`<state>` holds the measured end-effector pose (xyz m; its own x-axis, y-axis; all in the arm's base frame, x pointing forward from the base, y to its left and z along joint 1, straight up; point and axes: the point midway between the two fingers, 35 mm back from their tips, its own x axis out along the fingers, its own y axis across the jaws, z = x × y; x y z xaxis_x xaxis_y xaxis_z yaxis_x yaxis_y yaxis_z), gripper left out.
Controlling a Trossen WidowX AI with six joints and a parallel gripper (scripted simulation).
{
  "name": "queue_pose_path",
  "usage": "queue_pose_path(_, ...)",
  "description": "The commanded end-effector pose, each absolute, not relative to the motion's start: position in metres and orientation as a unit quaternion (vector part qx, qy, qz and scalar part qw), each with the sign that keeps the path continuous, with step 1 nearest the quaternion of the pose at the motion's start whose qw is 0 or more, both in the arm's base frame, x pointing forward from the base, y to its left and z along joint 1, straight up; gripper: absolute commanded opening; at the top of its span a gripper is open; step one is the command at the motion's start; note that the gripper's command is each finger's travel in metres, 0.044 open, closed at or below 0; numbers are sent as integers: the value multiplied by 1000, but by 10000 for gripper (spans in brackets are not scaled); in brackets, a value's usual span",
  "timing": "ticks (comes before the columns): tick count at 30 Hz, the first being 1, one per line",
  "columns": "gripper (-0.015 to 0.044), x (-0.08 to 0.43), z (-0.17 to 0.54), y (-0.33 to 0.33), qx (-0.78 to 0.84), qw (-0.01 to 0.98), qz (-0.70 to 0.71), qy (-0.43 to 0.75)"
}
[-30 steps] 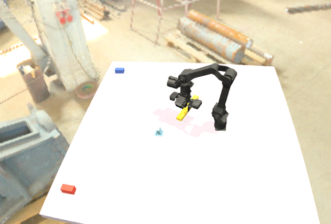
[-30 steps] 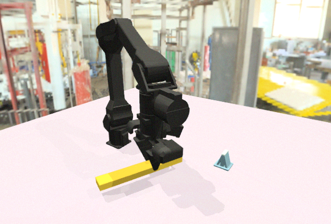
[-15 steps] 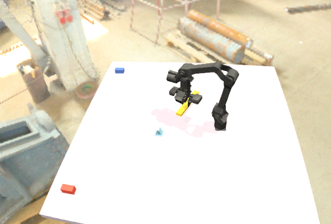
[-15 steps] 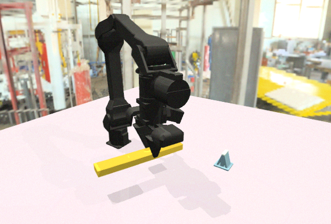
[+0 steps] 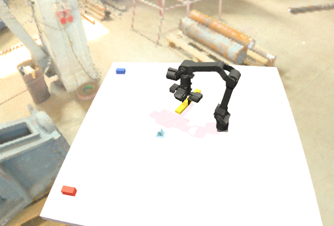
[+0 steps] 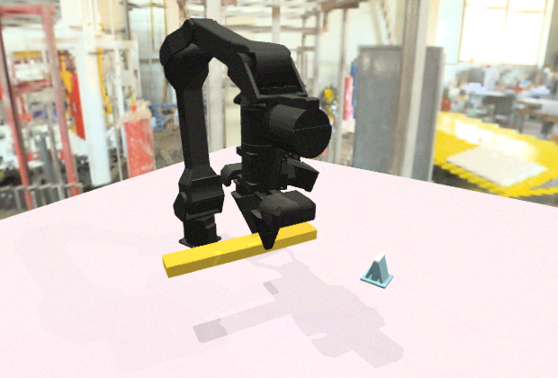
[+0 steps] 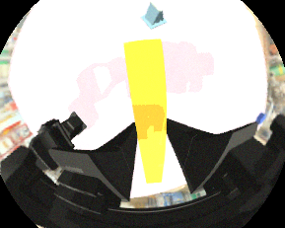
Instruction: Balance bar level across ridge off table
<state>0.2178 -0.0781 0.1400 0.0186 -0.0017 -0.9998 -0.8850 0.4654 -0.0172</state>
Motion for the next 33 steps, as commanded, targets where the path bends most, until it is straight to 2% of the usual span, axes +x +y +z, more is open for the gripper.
queue_pose_path(1, 0, 228, 144, -74, -354, 620, 343, 610)
queue_pose_path(33, 0, 311, 155, -10, -180, 694, 175, 675)
